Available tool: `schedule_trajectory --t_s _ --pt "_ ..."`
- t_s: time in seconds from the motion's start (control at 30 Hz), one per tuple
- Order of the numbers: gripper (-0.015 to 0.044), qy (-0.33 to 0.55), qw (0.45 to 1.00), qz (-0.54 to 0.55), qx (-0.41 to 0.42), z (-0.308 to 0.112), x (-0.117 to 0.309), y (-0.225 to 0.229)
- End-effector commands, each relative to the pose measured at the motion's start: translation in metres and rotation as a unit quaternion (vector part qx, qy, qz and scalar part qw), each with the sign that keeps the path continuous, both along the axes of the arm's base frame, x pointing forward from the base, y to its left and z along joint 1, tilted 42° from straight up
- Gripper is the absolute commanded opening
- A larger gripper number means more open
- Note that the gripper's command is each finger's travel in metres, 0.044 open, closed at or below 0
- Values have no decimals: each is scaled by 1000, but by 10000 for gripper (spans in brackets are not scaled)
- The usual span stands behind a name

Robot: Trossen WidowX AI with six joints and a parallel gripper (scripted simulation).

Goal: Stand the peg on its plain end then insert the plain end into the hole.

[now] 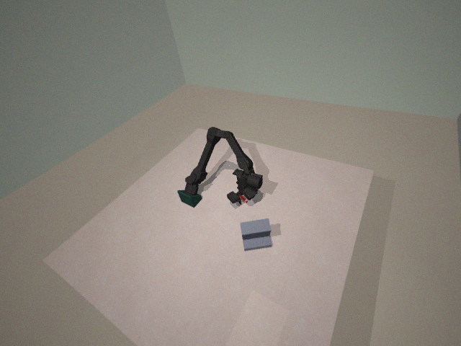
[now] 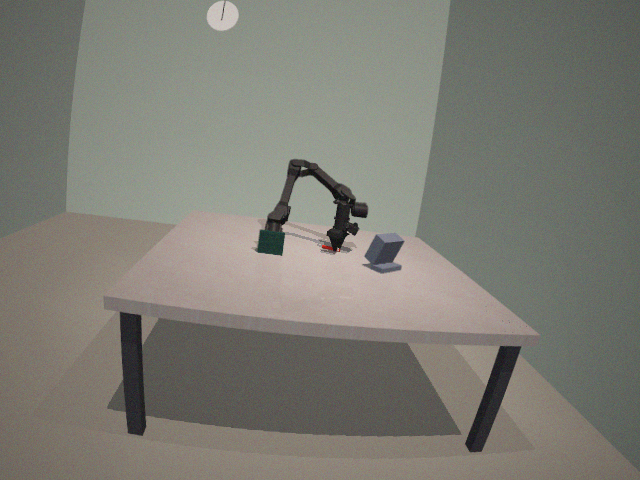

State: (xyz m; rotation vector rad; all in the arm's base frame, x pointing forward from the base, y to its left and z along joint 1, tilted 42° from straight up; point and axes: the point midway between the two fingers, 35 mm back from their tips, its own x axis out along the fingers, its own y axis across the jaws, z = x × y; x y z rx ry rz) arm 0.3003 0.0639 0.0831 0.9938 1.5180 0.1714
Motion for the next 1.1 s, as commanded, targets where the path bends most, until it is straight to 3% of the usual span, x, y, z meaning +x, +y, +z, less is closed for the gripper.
schedule_trajectory --t_s 0.0,0.17,0.4,0.7,1.07 --pt "230 1 1000 -2 2 0 0 1" --pt "110 1 1000 -2 2 0 0 1" --pt "110 1 1000 -2 2 0 0 1" --pt "50 1 1000 -2 2 0 0 1" --pt "49 -15 1000 -16 -12 3 -2 -1"
